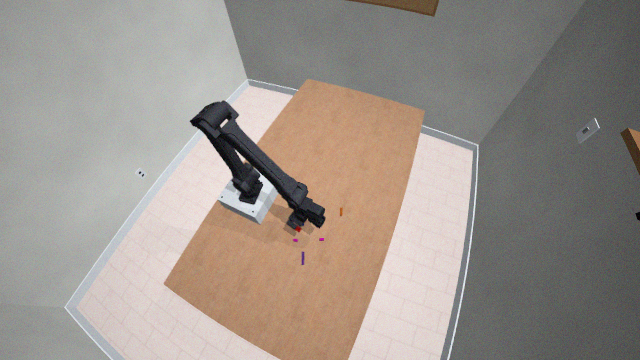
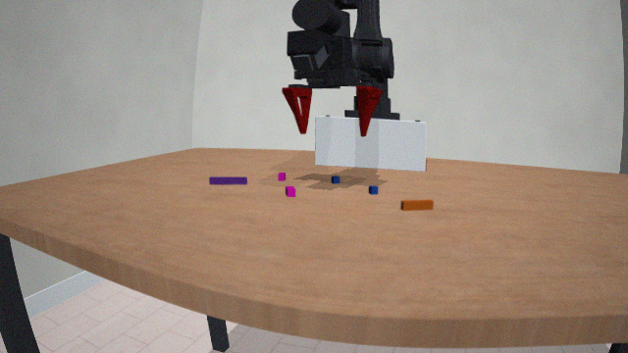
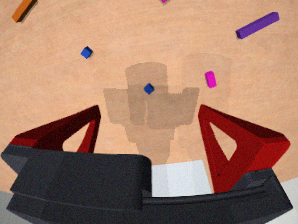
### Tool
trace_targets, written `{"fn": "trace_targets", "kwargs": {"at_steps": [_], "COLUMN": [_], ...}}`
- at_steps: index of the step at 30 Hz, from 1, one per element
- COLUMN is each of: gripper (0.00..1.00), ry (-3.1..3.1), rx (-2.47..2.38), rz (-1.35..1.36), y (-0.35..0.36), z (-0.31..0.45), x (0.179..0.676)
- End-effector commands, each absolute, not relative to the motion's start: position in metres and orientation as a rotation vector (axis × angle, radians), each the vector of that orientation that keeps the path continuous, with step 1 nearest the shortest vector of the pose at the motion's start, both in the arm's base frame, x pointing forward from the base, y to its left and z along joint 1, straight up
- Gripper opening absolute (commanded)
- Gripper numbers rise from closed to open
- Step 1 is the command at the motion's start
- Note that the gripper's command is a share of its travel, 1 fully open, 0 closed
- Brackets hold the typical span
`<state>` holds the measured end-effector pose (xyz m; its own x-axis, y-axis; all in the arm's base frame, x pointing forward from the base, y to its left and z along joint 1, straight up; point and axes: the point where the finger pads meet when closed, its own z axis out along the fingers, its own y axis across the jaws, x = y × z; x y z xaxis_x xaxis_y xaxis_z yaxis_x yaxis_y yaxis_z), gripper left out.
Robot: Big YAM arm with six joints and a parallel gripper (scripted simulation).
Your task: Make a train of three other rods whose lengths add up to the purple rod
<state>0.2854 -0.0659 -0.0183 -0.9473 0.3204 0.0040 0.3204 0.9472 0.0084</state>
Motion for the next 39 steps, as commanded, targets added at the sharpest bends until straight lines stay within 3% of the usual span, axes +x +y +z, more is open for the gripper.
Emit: {"fn": "trace_targets", "kwargs": {"at_steps": [1,13,17,32,39], "gripper": [1.00,1.00,1.00,1.00,1.00], "ry": [-3.082,-3.058,-2.957,-2.826,-2.822], "rx": [-0.743,-0.951,-1.141,-1.431,-1.476], "rz": [0.002,-0.013,-0.012,-0.022,-0.040], "y": [-0.057,-0.045,-0.003,0.048,0.044], "z": [-0.006,0.005,-0.007,-0.010,-0.002], "x": [0.324,0.348,0.372,0.402,0.406]}}
